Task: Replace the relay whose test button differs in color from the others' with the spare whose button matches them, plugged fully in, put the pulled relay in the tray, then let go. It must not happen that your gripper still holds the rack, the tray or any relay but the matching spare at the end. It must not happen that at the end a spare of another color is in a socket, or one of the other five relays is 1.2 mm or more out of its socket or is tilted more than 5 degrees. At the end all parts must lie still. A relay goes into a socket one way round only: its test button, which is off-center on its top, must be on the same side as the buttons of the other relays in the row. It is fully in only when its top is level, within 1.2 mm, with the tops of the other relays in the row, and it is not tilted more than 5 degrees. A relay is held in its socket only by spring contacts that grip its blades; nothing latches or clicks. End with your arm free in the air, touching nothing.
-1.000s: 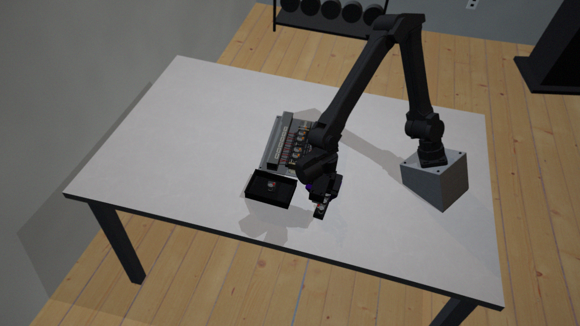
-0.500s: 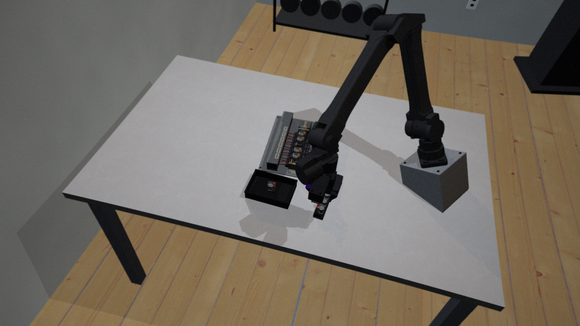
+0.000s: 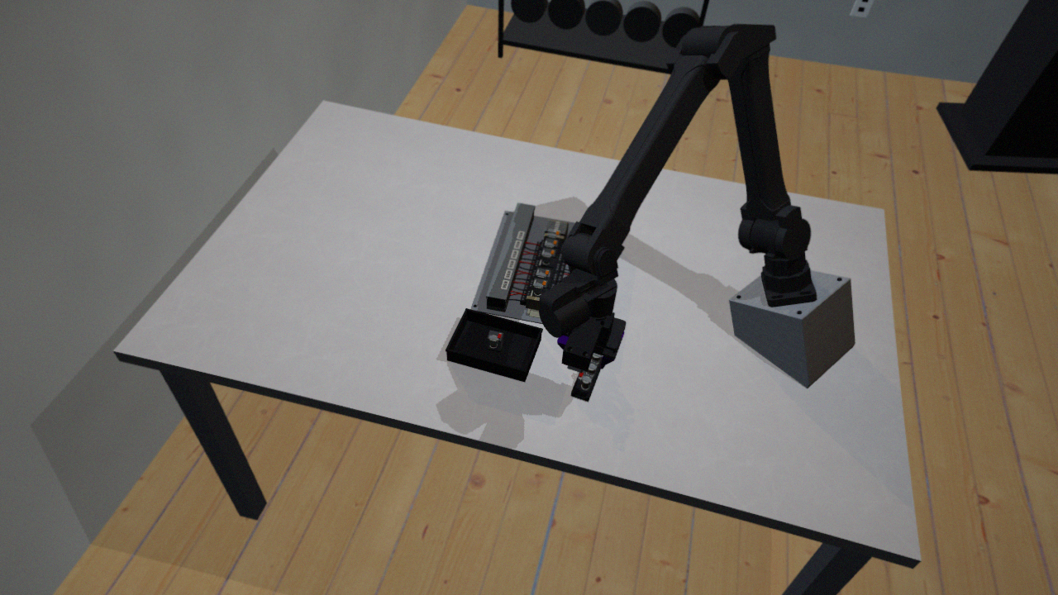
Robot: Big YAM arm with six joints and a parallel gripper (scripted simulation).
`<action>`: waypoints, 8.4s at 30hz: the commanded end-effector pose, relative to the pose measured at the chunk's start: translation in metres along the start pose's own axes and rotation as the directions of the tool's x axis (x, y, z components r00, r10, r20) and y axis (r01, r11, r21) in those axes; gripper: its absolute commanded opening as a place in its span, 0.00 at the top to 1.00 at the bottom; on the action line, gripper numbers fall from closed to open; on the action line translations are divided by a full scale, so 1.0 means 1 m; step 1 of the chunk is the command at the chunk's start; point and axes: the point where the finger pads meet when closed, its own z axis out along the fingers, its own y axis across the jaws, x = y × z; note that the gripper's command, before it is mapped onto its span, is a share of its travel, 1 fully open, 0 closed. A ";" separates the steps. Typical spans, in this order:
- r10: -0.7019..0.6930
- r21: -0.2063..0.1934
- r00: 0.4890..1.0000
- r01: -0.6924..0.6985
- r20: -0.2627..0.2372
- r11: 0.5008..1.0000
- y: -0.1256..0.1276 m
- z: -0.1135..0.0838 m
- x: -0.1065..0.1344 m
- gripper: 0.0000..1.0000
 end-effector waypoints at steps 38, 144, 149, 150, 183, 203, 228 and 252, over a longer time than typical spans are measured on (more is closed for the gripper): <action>0.018 0.018 0.999 -0.018 0.029 1.000 -0.006 -0.008 -0.013 0.41; 0.017 0.026 0.999 -0.018 0.034 0.999 -0.016 0.007 0.069 0.41; 0.017 0.026 0.999 -0.018 0.034 0.999 -0.018 0.006 0.068 0.41; 0.017 0.026 0.999 -0.018 0.033 1.000 -0.018 0.006 0.068 0.41; -0.003 0.000 1.000 0.003 0.004 1.000 -0.005 0.012 0.077 0.41; 0.003 0.009 1.000 -0.003 0.014 1.000 -0.004 0.011 0.079 0.41; 0.016 0.029 0.999 -0.018 0.037 0.999 -0.017 0.004 0.068 0.41; 0.009 0.018 1.000 -0.009 0.025 1.000 -0.017 0.006 0.067 0.41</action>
